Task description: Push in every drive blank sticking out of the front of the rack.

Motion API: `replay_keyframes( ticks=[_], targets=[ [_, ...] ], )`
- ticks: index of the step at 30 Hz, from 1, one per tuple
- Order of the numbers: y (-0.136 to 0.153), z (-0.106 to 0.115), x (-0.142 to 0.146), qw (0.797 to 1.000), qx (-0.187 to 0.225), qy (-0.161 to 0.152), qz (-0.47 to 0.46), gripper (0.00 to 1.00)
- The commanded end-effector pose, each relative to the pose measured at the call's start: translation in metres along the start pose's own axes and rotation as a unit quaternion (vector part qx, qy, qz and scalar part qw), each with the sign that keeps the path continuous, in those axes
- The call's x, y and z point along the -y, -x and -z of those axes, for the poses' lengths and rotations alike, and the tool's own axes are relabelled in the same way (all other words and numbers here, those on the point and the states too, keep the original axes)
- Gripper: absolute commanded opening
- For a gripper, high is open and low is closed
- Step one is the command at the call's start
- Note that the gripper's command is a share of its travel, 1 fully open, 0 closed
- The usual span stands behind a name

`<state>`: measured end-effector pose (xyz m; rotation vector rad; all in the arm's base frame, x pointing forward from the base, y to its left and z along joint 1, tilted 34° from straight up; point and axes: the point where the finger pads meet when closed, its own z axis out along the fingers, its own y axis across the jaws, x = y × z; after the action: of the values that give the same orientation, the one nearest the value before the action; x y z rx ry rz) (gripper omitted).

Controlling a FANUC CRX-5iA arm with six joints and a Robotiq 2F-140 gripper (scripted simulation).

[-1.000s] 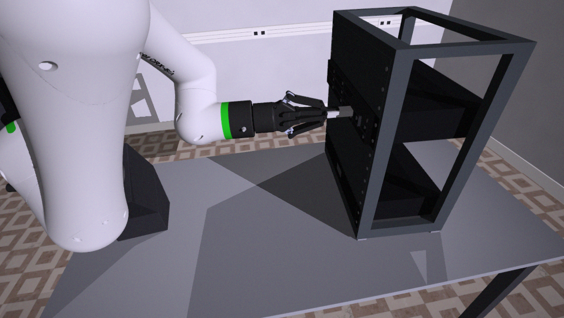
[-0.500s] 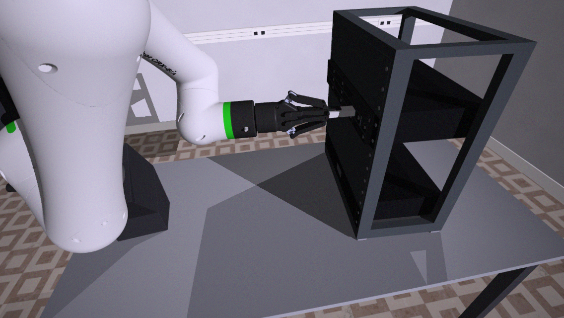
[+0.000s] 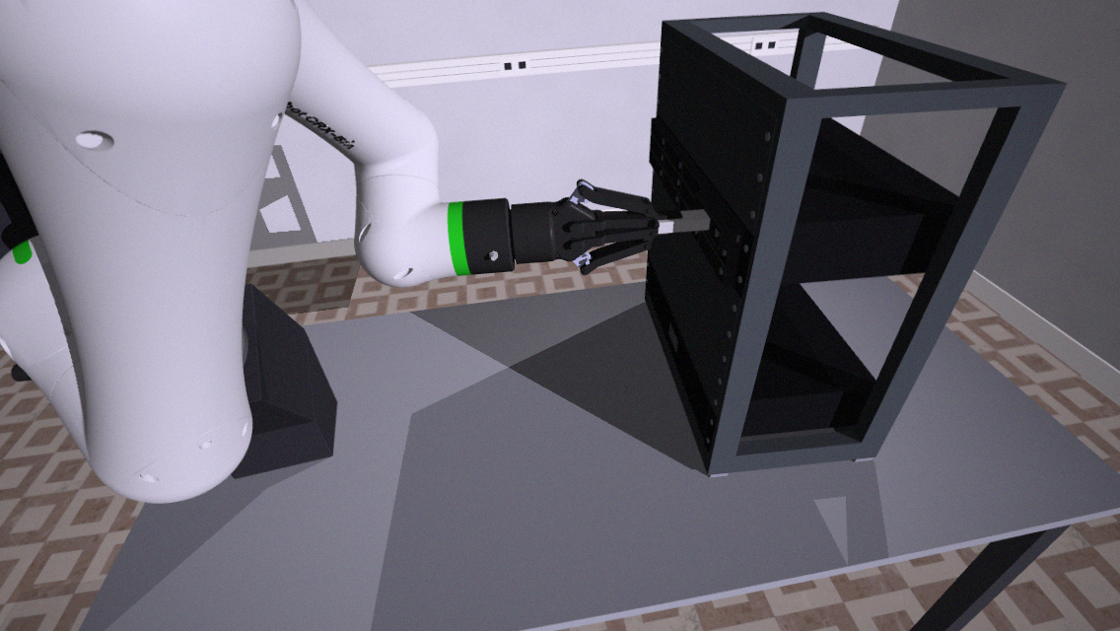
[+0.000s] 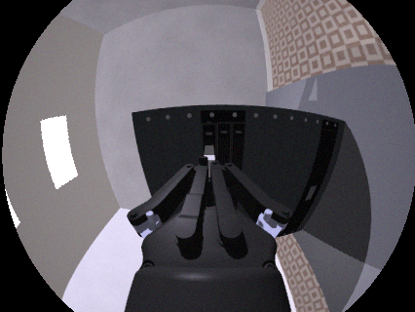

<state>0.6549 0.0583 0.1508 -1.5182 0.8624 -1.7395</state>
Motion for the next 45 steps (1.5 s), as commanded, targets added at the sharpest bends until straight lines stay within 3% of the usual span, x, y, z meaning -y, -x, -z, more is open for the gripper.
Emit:
replay_keyframes(
  ticks=[1,45],
  targets=[
    [0.0002,-0.0012,0.0009,1.0,0.0,-0.001,0.0,0.1],
    [0.0002,-0.009,0.0009,1.0,0.0,-0.001,0.0,0.1]
  ],
)
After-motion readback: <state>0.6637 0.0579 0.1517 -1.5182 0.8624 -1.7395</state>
